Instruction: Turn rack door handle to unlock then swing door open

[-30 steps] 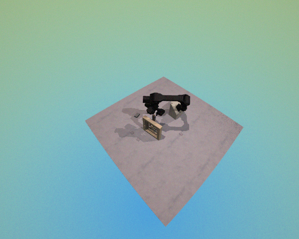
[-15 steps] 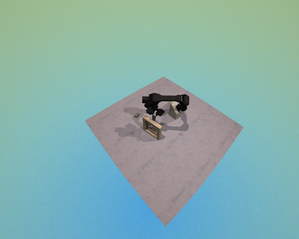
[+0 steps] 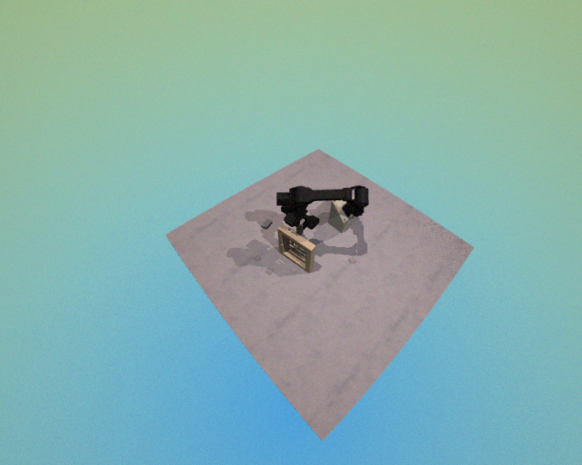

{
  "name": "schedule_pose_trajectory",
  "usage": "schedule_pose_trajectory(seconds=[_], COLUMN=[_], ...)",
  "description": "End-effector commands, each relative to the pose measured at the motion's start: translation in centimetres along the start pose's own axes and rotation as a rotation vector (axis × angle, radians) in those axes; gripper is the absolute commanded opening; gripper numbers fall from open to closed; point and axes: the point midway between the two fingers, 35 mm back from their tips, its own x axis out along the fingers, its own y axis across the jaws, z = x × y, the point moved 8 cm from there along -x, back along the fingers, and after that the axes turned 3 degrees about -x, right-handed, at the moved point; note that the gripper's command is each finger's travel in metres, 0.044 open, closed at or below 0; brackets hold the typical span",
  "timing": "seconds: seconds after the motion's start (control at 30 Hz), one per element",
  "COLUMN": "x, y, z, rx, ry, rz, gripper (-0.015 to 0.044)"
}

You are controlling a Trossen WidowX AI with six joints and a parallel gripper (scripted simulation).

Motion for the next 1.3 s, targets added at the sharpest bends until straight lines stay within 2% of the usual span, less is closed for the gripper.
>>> schedule_pose_trajectory(seconds=[0.0,0.6,0.83,1.27], x=[0.9,3.5,3.5,3.5], y=[0.1,0.3,0.3,0.3], z=[0.0,-0.1,-0.1,-0.1], rx=[0.001,0.000,0.000,0.000], ry=[-0.002,-0.003,-0.003,-0.003], rz=[0.004,0.006,0.006,0.006], gripper=[0.0281,0.0281,0.0097,0.0010])
